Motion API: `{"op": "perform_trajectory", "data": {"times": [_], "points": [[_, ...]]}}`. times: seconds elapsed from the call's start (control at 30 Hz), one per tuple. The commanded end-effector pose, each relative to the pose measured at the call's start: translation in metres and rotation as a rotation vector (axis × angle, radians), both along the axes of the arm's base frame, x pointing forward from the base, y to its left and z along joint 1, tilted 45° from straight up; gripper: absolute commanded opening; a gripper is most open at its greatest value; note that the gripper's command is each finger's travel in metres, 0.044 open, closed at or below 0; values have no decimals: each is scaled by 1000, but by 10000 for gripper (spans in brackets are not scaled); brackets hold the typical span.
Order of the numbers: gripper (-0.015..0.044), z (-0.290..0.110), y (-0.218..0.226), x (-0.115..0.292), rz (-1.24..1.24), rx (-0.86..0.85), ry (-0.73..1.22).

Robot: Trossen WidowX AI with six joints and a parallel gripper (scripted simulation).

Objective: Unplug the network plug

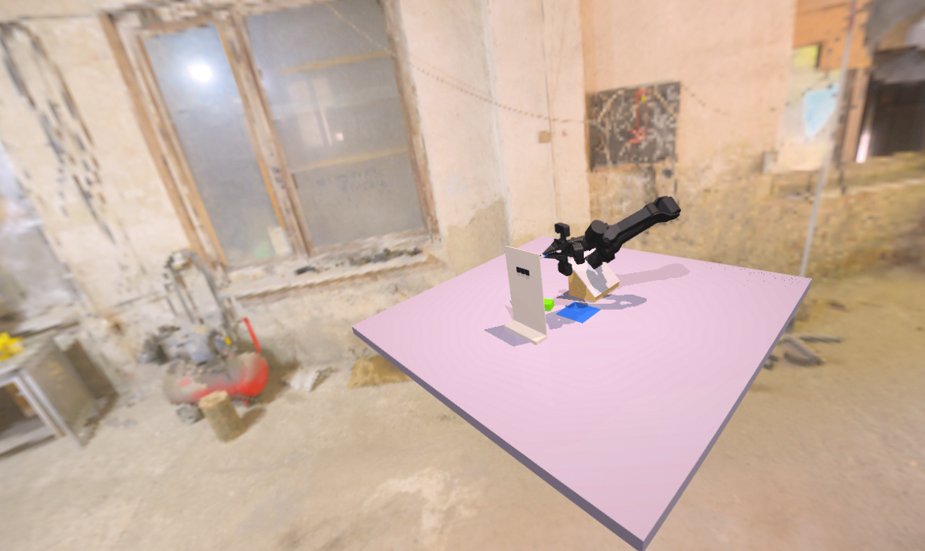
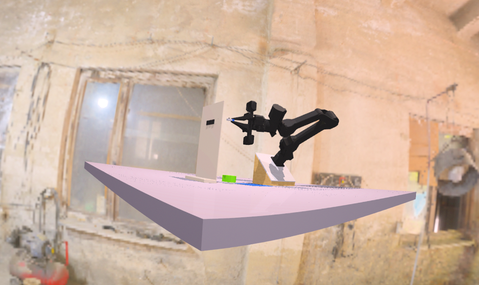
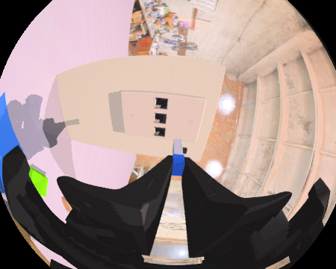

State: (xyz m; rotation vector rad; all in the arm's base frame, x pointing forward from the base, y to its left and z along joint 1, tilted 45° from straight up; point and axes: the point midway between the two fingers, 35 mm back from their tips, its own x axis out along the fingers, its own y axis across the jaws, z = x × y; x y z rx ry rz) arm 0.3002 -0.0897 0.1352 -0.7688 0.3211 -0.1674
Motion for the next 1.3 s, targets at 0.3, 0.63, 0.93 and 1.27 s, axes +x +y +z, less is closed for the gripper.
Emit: {"op": "perform_trajectory", "data": {"times": [0.3, 0.63, 0.93, 1.27], "points": [[0, 17, -24, -13, 2, -5, -7], [0, -2, 4, -11, 98, 84, 94], [0, -28, 47, -17, 221, 197, 247], [0, -52, 91, -37, 343, 306, 433]]}}
